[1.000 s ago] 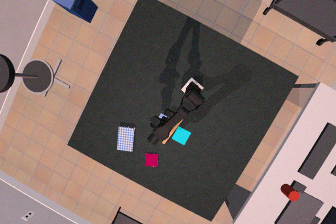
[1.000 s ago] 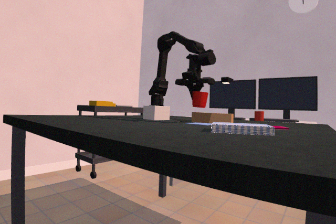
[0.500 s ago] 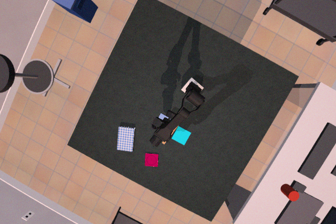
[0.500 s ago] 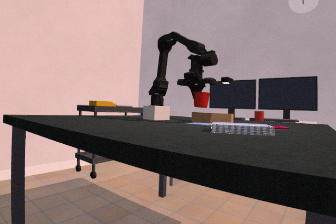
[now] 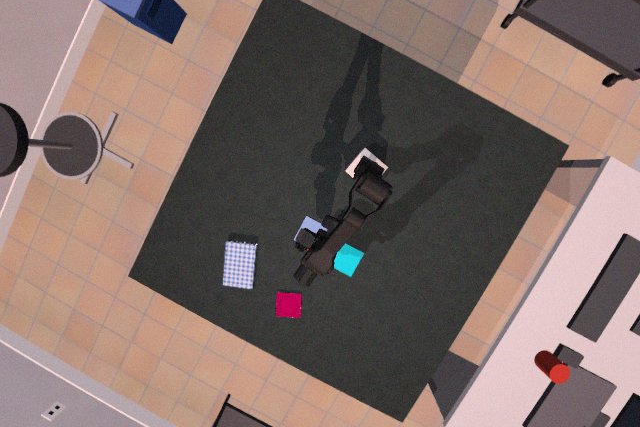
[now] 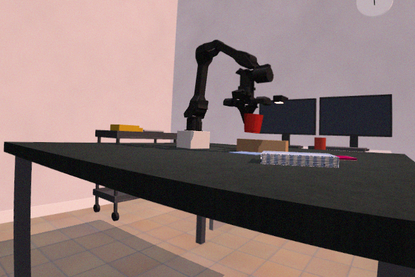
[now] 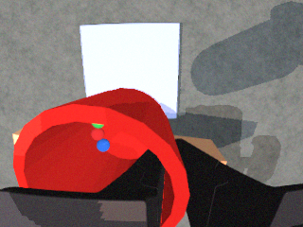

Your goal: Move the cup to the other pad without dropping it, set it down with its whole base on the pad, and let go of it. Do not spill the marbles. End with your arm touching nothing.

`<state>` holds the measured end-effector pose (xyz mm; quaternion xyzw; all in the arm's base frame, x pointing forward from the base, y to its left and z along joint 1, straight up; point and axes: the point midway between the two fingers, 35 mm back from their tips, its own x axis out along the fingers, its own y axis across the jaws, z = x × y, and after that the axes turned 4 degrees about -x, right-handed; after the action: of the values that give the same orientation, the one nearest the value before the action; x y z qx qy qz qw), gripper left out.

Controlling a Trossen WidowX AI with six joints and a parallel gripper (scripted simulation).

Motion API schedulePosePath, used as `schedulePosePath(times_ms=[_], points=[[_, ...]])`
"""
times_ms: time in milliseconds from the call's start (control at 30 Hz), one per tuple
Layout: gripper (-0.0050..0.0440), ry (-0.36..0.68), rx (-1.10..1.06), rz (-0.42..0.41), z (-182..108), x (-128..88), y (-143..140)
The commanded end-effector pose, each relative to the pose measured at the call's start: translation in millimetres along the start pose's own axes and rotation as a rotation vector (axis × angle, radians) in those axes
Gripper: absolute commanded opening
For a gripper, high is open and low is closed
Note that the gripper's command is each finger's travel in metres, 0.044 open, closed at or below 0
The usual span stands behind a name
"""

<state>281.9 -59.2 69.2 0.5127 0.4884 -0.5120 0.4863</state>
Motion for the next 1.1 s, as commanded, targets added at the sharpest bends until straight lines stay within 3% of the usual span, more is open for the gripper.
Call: schedulePosePath(times_ms=[0,1067], points=[[0.0,0.003,-0.001,0.002,-9.1,-0.6,3.3],[0.0,0.003,-0.002,0.003,-68.0,-3.2,18.5]])
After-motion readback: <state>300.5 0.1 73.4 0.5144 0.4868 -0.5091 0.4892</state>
